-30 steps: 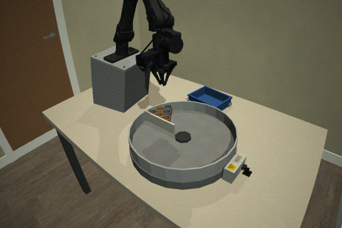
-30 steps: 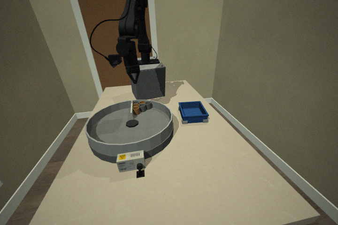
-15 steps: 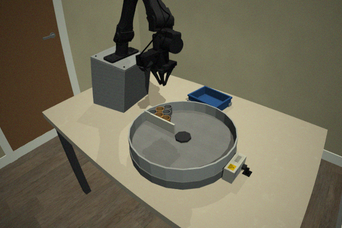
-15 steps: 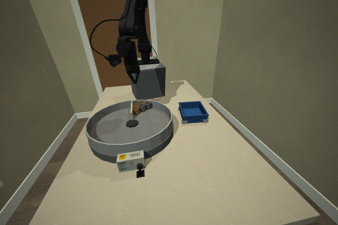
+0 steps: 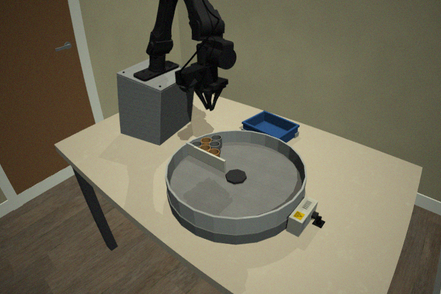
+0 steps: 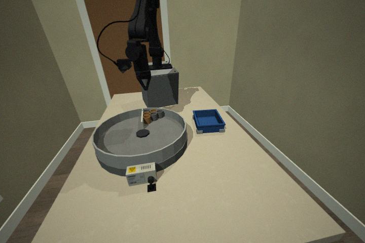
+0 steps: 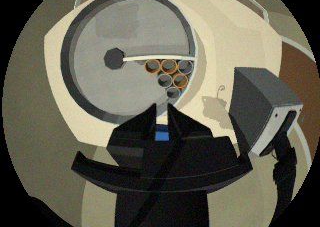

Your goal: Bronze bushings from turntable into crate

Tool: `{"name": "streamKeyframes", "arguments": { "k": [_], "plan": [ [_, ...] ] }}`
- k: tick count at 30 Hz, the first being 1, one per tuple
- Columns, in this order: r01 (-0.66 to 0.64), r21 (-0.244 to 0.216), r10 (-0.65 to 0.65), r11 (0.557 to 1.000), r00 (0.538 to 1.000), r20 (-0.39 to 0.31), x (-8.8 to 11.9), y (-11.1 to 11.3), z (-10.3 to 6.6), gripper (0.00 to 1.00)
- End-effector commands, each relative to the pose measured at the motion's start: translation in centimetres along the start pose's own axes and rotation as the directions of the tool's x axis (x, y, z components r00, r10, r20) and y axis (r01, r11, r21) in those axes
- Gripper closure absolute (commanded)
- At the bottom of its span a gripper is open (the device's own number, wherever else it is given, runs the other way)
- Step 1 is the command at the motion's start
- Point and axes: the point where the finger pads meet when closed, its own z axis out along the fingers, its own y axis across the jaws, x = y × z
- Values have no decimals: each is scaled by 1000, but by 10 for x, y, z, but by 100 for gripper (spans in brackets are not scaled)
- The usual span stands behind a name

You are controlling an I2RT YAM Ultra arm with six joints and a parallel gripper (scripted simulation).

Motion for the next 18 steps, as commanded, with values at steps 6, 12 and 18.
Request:
{"name": "streamKeyframes", "arguments": {
  "k": [6, 12, 18],
  "plan": [
    [87, -25, -86, 996, 996, 16, -1, 17, 15, 85],
    [253, -25, -252, 967, 967, 24, -8, 32, 59, 85],
    [363, -25, -363, 931, 932, 23, -11, 44, 89, 85]
  ]
}}
